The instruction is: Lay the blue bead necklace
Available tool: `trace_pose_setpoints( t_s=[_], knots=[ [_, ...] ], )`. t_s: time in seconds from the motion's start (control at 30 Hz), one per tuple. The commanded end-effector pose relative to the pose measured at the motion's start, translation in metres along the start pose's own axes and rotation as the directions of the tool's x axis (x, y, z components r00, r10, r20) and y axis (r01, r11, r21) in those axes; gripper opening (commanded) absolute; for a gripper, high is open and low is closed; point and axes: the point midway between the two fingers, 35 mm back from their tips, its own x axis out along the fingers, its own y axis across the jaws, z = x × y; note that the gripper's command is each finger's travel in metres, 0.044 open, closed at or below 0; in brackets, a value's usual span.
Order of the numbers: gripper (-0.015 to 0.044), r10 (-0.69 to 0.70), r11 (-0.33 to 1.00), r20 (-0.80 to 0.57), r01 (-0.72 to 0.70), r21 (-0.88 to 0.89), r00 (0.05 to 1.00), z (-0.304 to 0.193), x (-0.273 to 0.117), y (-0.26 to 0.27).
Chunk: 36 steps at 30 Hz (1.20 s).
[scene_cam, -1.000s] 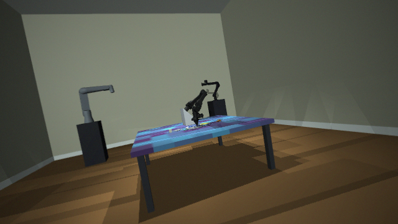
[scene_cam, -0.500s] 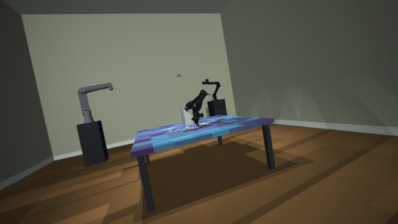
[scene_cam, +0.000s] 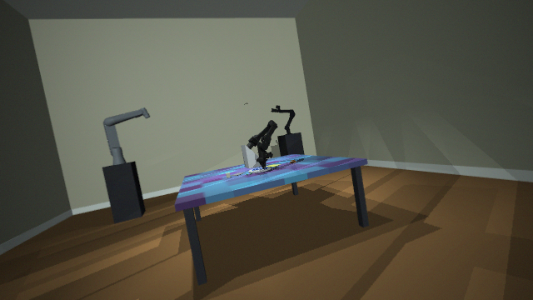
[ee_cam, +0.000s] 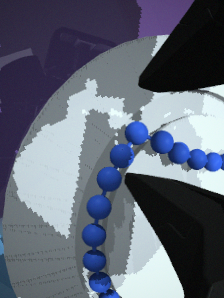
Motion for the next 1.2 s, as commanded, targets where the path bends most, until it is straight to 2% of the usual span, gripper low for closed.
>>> trace_pose_setpoints(
  t_s=[0.0, 0.2, 0.83, 0.9, 1.03, 1.17],
  knots=[
    [0.0289, 0.0, 1.0, 0.0, 0.0, -0.001, 1.0, 0.0, 0.0, 0.0],
    [0.044, 0.002, 1.0, -0.001, -0.002, 0.006, 1.0, 0.0, -0.002, 0.0],
    [0.044, 0.005, 1.0, 0.001, -0.005, 0.005, 1.0, 0.0, -0.005, 0.0],
    [0.0387, 0.005, 0.999, 0.0, -0.005, 0.047, 1.0, -0.002, -0.011, 0.0],
    [0.0282, 0.004, 0.969, -0.001, -0.004, 0.246, 1.0, -0.011, -0.036, 0.002],
    [0.0177, 0.004, 0.966, -0.001, -0.004, 0.257, 1.0, -0.011, -0.037, 0.002]
  ],
)
